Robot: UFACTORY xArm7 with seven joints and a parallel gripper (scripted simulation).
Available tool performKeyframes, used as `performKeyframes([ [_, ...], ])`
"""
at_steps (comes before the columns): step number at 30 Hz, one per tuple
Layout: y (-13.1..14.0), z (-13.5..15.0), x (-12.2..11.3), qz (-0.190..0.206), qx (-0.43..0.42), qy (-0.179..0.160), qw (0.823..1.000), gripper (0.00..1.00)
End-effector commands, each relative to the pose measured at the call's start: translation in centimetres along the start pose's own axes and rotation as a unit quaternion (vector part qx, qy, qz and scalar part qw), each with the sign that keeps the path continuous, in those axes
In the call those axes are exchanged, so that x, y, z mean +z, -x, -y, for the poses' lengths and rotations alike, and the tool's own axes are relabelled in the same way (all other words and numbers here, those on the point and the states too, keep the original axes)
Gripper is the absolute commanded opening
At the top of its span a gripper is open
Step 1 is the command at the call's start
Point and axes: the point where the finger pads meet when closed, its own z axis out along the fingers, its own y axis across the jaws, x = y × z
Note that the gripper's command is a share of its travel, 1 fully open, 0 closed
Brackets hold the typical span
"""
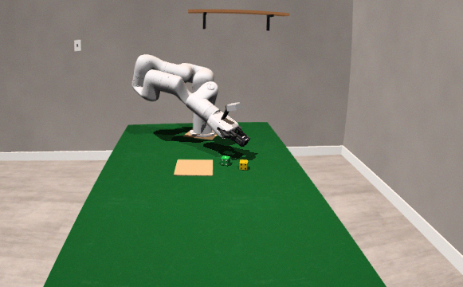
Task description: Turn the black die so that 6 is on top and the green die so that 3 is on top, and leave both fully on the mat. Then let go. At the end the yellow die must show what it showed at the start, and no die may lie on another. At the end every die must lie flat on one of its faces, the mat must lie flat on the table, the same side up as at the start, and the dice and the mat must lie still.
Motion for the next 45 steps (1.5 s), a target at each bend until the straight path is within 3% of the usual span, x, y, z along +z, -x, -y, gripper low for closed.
performKeyframes([
  [1, 1.5, -0.1, 1.0, -0.004, -0.001, 0.003, 1.0, 0.27],
  [14, 3.9, -0.1, 2.3, -0.004, -0.001, 0.003, 1.0, 0.27],
  [45, 3.9, -0.1, 2.4, -0.004, -0.001, 0.003, 1.0, 0.27],
])
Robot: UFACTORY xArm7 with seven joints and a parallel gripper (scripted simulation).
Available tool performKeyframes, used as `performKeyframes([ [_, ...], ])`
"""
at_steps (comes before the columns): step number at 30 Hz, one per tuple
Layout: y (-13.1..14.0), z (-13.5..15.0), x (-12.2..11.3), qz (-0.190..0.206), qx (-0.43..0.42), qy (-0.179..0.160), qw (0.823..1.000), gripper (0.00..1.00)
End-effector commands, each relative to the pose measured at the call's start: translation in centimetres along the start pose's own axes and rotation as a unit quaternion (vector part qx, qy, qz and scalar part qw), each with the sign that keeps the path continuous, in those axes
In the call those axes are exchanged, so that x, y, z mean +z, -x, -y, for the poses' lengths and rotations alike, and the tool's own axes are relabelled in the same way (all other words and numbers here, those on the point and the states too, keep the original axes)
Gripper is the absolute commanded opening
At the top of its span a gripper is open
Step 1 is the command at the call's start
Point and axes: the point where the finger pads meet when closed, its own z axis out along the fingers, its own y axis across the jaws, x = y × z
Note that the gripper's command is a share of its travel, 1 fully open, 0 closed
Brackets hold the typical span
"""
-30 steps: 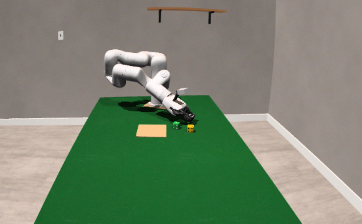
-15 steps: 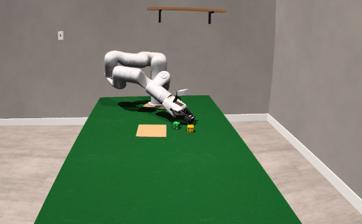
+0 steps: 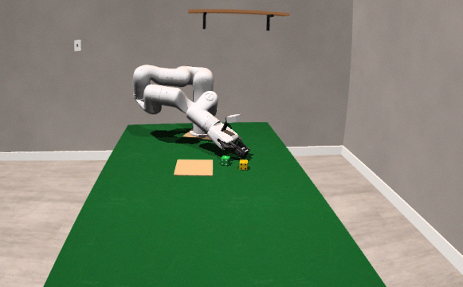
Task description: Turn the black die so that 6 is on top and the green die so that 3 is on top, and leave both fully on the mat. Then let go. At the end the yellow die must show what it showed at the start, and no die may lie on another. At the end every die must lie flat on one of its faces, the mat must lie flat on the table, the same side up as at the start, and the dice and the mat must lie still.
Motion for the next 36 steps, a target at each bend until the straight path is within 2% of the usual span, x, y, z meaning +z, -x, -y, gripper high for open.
performKeyframes([
  [1, -0.08, 0.0, -0.01, -0.001, -0.001, 0.0, 1.0, 0.27],
  [36, 0.9, 0.0, 0.51, -0.001, -0.001, 0.0, 1.0, 0.27],
])
